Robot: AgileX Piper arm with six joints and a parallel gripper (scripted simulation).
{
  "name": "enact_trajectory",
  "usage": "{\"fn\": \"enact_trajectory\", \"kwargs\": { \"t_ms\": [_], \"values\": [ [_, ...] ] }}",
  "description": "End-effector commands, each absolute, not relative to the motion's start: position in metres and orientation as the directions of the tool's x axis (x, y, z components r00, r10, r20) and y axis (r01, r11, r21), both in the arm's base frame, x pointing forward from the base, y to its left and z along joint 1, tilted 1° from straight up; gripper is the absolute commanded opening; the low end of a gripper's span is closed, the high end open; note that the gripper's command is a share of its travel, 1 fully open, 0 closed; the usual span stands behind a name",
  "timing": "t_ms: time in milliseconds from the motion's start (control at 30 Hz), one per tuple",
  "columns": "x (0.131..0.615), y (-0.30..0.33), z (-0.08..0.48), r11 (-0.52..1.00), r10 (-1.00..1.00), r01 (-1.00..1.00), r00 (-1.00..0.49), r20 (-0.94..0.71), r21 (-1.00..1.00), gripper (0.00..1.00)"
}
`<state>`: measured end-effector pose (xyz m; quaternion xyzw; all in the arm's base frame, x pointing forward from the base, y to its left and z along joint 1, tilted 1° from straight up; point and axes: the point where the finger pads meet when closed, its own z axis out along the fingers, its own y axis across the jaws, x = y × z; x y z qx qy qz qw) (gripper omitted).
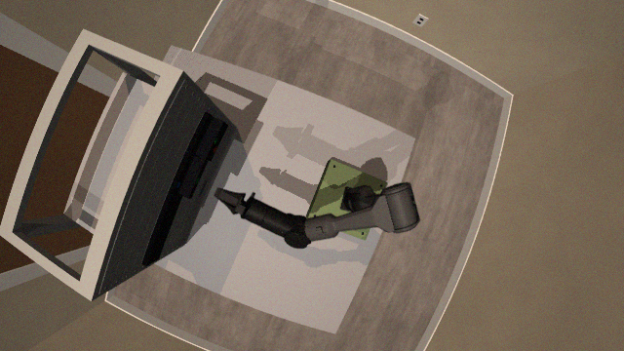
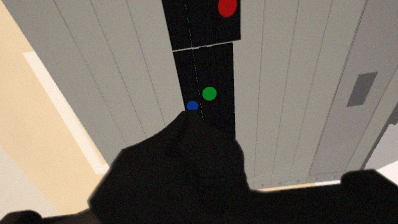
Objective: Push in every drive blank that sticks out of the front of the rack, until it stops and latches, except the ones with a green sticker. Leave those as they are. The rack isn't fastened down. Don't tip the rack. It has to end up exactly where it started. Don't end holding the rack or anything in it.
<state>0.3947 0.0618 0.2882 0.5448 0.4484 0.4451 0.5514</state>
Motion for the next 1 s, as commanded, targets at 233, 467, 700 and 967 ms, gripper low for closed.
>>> {"fn": "enact_trajectory", "kwargs": {
  "t_ms": [233,467,700,967],
  "values": [
    [0.387,0.063,0.29,0.009,0.979,-0.005,0.203,-0.008,1.0,0.0],
    [0.383,0.047,0.282,0.009,0.979,-0.005,0.203,-0.008,1.0,0.0],
    [0.377,0.021,0.27,0.009,0.979,-0.005,0.203,-0.008,1.0,0.0],
    [0.367,-0.019,0.251,0.009,0.979,-0.005,0.203,-0.008,1.0,0.0]
  ]
}}
